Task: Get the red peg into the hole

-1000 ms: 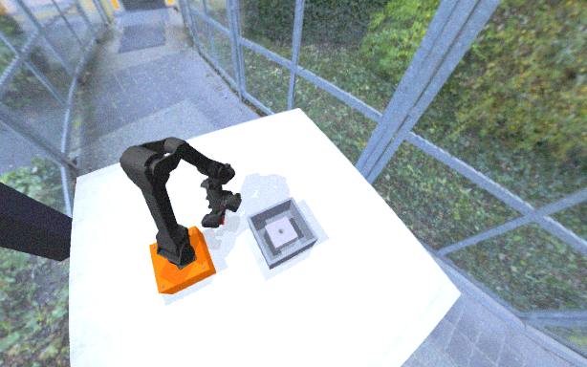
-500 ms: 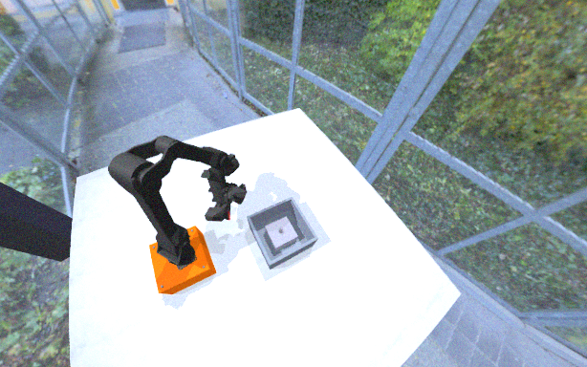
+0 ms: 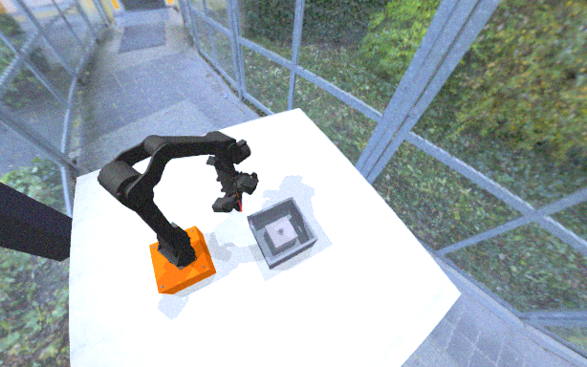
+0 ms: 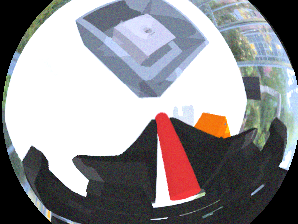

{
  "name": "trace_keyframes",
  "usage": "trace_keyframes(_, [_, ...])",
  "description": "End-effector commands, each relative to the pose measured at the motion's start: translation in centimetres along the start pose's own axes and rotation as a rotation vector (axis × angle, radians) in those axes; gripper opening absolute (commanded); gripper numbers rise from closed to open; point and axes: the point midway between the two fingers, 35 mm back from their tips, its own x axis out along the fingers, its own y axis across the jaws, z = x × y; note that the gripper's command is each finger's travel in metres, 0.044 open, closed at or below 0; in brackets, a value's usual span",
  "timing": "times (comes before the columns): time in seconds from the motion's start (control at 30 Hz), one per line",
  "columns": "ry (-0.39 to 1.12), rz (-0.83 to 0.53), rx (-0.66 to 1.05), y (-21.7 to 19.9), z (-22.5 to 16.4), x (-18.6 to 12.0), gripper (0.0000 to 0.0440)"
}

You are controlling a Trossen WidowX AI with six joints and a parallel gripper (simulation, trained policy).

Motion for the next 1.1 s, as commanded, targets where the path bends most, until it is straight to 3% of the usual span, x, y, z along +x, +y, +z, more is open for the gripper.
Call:
trace_keyframes(0.0, [-0.013,0.002,0.045,-0.5,1.8,-0.5,0.0])
trace_keyframes(0.53, [-0.013,0.026,0.193,-1.8,9.2,1.6,0.0])
trace_keyframes(1.07, [0.027,0.112,0.164,-1.8,14.4,6.3,0.0])
